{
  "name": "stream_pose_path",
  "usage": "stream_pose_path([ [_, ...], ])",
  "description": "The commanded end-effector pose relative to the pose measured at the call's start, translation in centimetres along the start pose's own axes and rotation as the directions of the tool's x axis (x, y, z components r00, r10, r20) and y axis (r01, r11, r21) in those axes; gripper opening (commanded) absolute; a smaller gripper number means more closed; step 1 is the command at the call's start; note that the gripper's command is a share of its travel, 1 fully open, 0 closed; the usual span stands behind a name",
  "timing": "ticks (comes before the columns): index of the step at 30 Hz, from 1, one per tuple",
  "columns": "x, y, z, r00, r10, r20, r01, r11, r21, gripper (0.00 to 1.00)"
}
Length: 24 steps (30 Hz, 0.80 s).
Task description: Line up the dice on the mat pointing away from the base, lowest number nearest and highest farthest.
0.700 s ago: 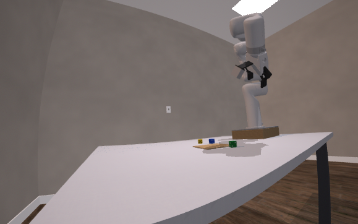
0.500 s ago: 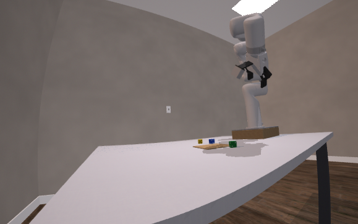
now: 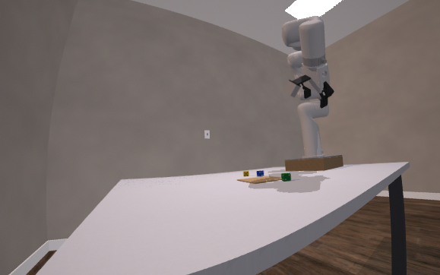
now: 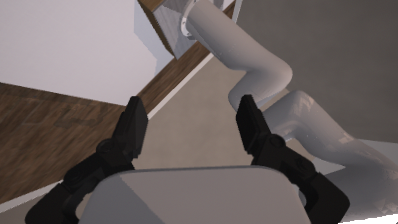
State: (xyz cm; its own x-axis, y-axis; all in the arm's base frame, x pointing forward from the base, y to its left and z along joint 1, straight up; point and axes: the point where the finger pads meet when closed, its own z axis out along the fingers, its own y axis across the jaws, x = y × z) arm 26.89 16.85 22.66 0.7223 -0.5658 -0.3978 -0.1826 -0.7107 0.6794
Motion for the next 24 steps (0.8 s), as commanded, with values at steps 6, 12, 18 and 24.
stream_pose_path([
  [6, 7.2, -0.2, 1.2, 1.000, 0.009, 0.024, -0.014, 0.978, 0.206, 1.00],
  [12, 13.8, 0.8, 2.9, 0.999, 0.040, 0.019, -0.044, 0.924, 0.380, 1.00],
  [18, 18.6, 2.3, 4.6, 0.997, 0.083, 0.003, -0.073, 0.866, 0.495, 1.00],
  [24, 25.3, 5.8, 7.9, 0.983, 0.180, -0.033, -0.118, 0.765, 0.634, 1.00],
])
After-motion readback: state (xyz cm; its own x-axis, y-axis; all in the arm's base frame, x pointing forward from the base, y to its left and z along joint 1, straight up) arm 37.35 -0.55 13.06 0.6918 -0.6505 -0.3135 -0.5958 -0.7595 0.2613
